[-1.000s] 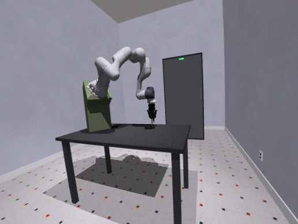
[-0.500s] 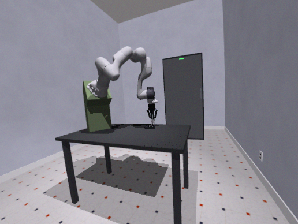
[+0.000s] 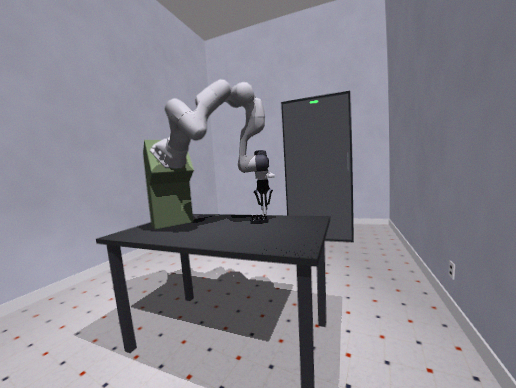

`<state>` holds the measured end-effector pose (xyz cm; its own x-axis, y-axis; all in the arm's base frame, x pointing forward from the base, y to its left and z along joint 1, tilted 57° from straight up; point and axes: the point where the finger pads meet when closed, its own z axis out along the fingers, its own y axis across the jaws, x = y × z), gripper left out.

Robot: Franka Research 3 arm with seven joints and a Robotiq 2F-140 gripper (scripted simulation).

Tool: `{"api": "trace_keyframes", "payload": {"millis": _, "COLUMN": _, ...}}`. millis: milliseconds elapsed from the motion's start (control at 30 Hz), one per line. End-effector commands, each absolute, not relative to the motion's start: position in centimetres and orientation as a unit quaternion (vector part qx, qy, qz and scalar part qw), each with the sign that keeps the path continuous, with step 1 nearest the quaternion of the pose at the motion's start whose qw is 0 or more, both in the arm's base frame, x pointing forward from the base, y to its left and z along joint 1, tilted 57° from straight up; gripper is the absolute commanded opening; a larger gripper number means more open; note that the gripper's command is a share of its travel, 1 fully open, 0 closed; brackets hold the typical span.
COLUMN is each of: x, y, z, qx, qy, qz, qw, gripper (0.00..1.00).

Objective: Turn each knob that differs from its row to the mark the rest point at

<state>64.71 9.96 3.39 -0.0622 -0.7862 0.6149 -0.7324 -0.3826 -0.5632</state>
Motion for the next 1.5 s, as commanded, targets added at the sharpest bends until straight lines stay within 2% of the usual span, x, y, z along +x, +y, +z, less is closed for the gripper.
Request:
{"api": "trace_keyframes", "payload": {"millis": 0, "x": 64.72, "y": 9.82, "z": 3.43, "qx": -0.707, "qy": 0.525, "qz": -0.474, "qw": 0.001, "gripper": 0.05}}
{"api": "trace_keyframes", "payload": {"millis": 1167, "x": 64.72, "y": 9.82, "z": 3.43, "qx": -0.726, "qy": 0.499, "qz": -0.474, "qw": -0.016, "gripper": 0.05}}
{"api": "trace_keyframes", "payload": {"millis": 1200, "x": 64.72, "y": 9.82, "z": 3.43, "qx": -0.726, "qy": 0.499, "qz": -0.474, "qw": -0.016, "gripper": 0.12}}
{"api": "trace_keyframes", "payload": {"millis": 1467, "x": 64.72, "y": 9.82, "z": 3.43, "qx": -0.726, "qy": 0.499, "qz": -0.474, "qw": -0.016, "gripper": 0.12}}
